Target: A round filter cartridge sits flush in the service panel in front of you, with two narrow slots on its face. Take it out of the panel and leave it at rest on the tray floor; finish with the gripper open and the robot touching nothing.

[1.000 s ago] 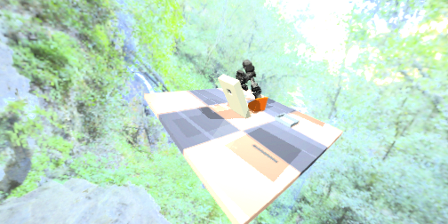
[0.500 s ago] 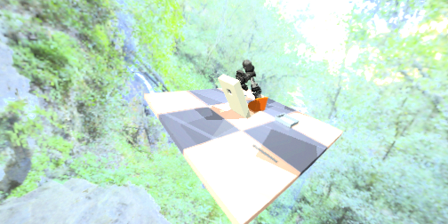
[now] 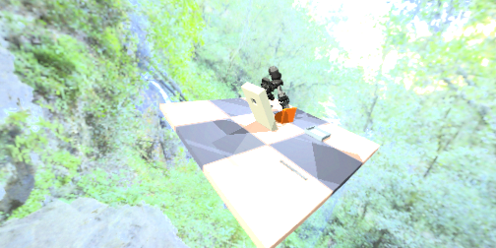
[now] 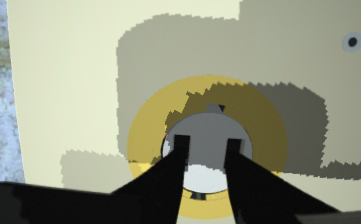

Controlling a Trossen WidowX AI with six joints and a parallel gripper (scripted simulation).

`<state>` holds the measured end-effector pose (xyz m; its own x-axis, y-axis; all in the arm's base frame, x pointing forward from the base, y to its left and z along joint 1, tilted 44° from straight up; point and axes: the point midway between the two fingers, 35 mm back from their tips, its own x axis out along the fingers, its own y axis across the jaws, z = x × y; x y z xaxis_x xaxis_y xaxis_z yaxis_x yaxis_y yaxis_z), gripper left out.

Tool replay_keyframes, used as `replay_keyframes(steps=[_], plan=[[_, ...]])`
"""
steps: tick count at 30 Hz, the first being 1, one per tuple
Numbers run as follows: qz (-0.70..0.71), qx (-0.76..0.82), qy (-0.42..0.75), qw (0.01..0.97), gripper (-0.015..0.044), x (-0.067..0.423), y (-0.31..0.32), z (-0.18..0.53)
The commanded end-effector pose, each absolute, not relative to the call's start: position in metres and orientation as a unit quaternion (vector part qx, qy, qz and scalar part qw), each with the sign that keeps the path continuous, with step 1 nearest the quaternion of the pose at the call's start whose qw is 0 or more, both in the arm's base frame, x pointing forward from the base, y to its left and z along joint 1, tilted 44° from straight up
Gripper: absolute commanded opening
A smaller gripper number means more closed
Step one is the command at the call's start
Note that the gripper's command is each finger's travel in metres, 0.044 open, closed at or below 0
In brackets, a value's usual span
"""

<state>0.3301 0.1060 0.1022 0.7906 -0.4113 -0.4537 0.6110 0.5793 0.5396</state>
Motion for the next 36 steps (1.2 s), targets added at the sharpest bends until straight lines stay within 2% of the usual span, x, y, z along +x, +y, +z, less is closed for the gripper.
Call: replay_keyframes(steps=[1, 36], plan=[[-0.291, 0.351, 0.145, 0.878, 0.0100, 0.3293, 0.1058, 0.0994], [-0.291, 0.351, 0.145, 0.878, 0.0100, 0.3325, 0.1046, 0.0993]])
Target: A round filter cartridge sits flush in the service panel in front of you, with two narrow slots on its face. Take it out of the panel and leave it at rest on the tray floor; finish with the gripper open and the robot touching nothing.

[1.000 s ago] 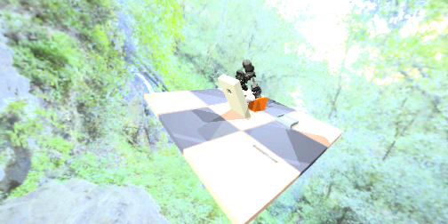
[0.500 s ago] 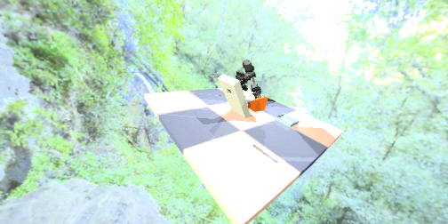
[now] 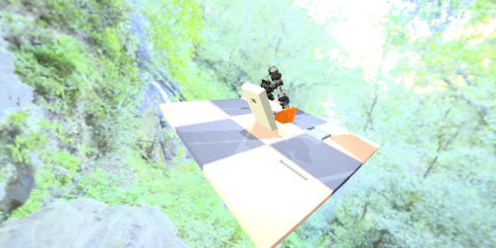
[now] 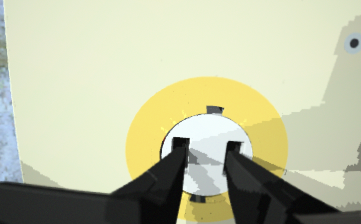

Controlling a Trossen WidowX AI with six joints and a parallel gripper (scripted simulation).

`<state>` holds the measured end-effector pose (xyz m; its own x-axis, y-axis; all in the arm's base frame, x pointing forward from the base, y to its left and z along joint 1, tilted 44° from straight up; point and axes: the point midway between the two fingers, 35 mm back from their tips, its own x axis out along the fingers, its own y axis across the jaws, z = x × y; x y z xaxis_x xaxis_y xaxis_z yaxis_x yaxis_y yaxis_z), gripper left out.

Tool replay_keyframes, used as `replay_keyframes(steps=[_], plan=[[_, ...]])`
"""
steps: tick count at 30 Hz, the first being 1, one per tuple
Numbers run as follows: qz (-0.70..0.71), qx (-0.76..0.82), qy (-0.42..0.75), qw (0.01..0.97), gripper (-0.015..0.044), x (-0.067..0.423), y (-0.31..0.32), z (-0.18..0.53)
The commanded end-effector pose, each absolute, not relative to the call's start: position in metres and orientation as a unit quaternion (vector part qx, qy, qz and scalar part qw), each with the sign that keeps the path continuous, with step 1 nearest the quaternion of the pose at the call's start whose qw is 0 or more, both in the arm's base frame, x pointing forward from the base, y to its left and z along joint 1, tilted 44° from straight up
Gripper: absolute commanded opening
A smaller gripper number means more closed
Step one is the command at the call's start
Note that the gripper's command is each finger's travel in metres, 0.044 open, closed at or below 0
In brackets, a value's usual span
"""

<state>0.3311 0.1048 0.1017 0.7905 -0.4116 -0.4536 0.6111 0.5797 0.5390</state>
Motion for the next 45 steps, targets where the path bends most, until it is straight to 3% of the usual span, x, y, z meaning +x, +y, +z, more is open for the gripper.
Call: replay_keyframes(steps=[1, 45], plan=[[-0.291, 0.351, 0.145, 0.878, 0.0100, 0.3325, 0.1046, 0.0993], [-0.291, 0.351, 0.145, 0.878, 0.0100, 0.3378, 0.1018, 0.0963]])
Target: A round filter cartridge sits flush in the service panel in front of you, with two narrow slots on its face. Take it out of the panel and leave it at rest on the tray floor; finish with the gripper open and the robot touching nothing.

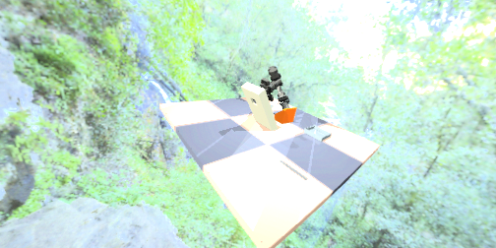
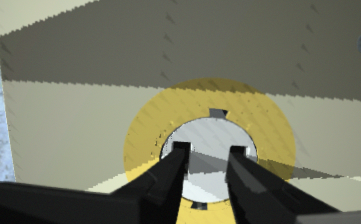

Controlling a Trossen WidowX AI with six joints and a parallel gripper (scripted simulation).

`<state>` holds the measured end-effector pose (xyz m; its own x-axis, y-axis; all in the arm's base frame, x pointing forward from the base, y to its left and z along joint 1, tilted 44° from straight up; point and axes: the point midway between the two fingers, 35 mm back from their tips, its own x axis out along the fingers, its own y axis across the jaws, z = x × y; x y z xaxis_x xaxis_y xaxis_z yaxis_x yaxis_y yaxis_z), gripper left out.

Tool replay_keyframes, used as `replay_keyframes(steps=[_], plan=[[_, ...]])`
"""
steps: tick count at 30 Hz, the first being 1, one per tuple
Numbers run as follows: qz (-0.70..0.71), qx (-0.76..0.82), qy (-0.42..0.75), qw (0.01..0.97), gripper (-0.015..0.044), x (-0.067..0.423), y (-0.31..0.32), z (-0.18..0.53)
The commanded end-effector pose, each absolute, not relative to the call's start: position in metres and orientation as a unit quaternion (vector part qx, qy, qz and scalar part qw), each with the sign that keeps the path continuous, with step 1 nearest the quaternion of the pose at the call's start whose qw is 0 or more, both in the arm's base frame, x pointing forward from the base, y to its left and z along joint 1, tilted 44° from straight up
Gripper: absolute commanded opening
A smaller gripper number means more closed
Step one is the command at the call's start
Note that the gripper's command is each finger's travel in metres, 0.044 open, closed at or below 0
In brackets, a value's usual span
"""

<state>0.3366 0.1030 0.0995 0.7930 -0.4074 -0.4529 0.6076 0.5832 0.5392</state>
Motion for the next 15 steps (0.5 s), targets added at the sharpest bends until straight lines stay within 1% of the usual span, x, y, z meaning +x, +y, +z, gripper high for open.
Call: replay_keyframes(steps=[1, 15], plan=[[-0.291, 0.351, 0.144, 0.878, 0.0100, 0.3383, 0.1015, 0.0961], [-0.291, 0.351, 0.144, 0.878, 0.0100, 0.3419, 0.0996, 0.0941]])
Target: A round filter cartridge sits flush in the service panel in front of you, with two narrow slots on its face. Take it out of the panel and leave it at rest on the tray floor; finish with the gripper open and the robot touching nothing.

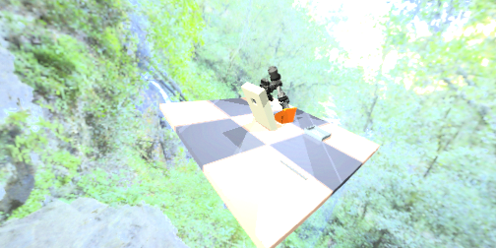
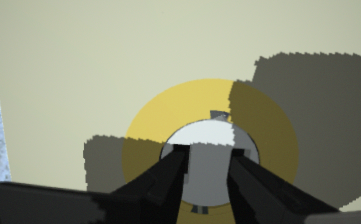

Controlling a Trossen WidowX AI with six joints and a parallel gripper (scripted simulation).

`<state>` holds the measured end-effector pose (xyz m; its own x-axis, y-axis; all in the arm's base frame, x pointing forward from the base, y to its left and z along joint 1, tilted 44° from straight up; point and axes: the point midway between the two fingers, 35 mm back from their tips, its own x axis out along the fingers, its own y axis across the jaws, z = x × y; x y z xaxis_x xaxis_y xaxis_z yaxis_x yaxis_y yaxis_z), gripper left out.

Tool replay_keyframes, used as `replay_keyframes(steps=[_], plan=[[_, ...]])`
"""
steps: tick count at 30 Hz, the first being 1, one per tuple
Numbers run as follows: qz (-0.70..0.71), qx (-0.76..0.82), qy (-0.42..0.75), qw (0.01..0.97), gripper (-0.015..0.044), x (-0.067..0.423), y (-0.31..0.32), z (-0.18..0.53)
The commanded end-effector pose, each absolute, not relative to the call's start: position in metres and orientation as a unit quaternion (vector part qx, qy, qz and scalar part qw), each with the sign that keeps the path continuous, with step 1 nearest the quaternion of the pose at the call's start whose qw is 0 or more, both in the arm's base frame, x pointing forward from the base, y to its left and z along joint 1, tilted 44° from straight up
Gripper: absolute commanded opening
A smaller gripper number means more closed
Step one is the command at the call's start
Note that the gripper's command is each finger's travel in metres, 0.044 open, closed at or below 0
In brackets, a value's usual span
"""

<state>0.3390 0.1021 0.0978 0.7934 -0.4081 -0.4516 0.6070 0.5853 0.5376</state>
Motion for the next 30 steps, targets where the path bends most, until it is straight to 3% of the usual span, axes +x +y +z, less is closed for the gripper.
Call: replay_keyframes(steps=[1, 30], plan=[[-0.291, 0.351, 0.144, 0.878, 0.0100, 0.3423, 0.0994, 0.0939], [-0.291, 0.351, 0.144, 0.878, 0.0100, 0.3475, 0.0967, 0.0909]])
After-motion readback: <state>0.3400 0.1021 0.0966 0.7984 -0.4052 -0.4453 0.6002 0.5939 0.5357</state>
